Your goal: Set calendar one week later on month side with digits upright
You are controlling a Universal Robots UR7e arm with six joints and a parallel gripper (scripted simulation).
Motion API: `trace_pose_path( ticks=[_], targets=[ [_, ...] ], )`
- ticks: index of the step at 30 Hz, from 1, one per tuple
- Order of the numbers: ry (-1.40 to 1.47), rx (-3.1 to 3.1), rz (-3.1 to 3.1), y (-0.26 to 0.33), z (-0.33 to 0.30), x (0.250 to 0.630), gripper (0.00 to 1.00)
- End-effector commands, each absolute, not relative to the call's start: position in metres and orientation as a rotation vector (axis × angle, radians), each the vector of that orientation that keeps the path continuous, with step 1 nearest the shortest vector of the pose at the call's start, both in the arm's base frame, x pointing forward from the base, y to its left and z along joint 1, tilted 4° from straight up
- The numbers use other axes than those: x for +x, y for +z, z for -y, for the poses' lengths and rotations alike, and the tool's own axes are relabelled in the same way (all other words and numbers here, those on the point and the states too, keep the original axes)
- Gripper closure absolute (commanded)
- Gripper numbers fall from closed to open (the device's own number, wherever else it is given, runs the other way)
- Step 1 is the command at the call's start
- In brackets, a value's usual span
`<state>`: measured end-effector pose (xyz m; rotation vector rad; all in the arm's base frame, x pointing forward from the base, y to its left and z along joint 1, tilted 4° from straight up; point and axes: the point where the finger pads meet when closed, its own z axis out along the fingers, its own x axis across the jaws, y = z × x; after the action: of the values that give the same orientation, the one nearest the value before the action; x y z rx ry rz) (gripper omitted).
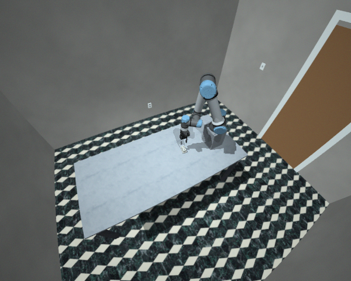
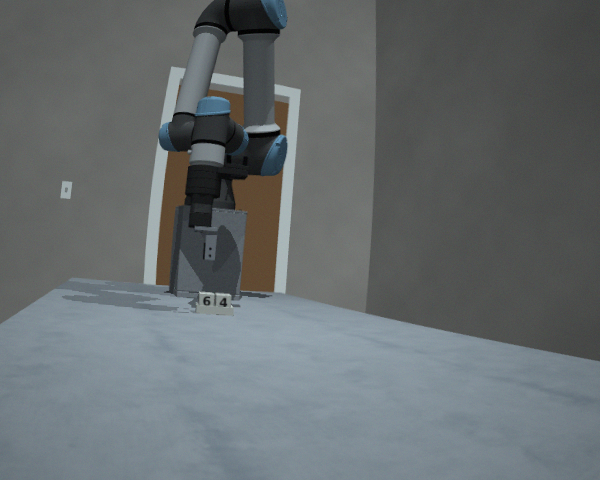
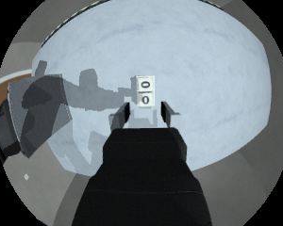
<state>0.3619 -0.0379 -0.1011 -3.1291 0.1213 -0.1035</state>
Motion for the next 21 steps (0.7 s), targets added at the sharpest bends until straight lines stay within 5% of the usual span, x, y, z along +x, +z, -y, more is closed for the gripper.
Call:
trace_pose_path(
  ticks=[1,21],
  targets=[
    [-0.105,-3.130,-0.121,-0.101,0.038,0.362,0.00],
    [-0.105,-3.130,-0.121,-0.079,0.038,0.361,0.00]
  ],
)
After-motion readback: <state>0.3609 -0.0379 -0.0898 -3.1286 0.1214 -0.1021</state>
